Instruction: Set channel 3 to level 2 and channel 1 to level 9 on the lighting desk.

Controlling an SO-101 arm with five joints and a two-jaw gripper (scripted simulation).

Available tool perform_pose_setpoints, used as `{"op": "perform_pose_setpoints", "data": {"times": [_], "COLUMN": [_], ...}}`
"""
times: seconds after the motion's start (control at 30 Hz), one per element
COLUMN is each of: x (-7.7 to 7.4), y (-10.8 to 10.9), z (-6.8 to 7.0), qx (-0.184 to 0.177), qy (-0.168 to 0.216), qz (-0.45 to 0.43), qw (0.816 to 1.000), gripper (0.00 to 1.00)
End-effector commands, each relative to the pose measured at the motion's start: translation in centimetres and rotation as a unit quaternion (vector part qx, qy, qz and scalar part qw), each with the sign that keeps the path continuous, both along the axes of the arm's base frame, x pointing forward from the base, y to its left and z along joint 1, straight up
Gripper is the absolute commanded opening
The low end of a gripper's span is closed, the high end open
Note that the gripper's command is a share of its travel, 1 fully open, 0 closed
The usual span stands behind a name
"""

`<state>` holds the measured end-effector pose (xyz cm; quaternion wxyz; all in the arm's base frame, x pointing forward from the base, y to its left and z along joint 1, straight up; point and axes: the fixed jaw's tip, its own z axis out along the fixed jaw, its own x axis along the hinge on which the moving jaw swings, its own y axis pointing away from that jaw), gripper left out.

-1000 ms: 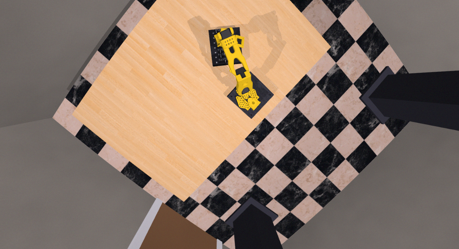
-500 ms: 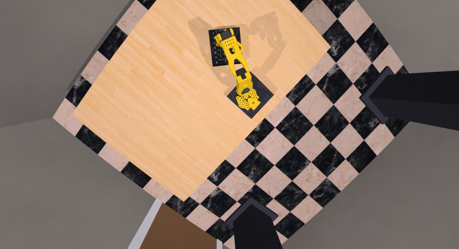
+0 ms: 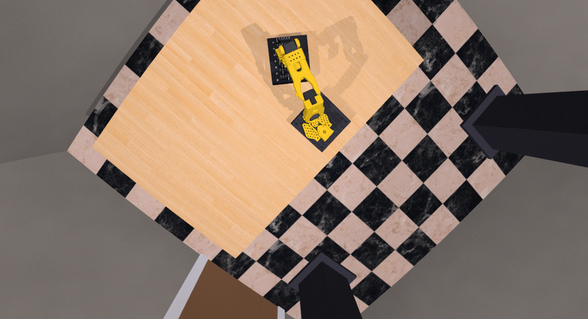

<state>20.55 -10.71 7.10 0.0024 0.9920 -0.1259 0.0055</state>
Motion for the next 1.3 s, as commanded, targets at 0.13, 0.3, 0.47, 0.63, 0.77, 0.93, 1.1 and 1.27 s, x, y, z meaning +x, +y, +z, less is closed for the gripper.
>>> {"op": "perform_pose_setpoints", "data": {"times": [0.13, 0.3, 0.47, 0.63, 0.77, 0.93, 1.1, 1.27], "x": [-0.6, -0.9, -1.1, -1.2, -1.3, -1.3, -1.3, -0.6], "y": [0.5, 0.7, 0.8, 0.8, 0.9, 0.9, 0.9, 0.7], "z": [0.2, 0.2, 0.2, 0.2, 0.2, 0.2, 0.2, 0.2], "qx": [0.002, 0.003, 0.004, 0.004, 0.004, 0.004, 0.004, 0.003], "qy": [-0.001, 0.001, 0.003, 0.004, 0.004, 0.004, 0.004, -0.006], "qz": [-0.109, -0.172, -0.208, -0.233, -0.246, -0.251, -0.251, -0.250], "qw": [0.994, 0.985, 0.978, 0.973, 0.969, 0.968, 0.968, 0.968], "gripper": [0.00, 0.00, 0.00, 0.00, 0.00, 0.00, 0.00, 0.00]}}
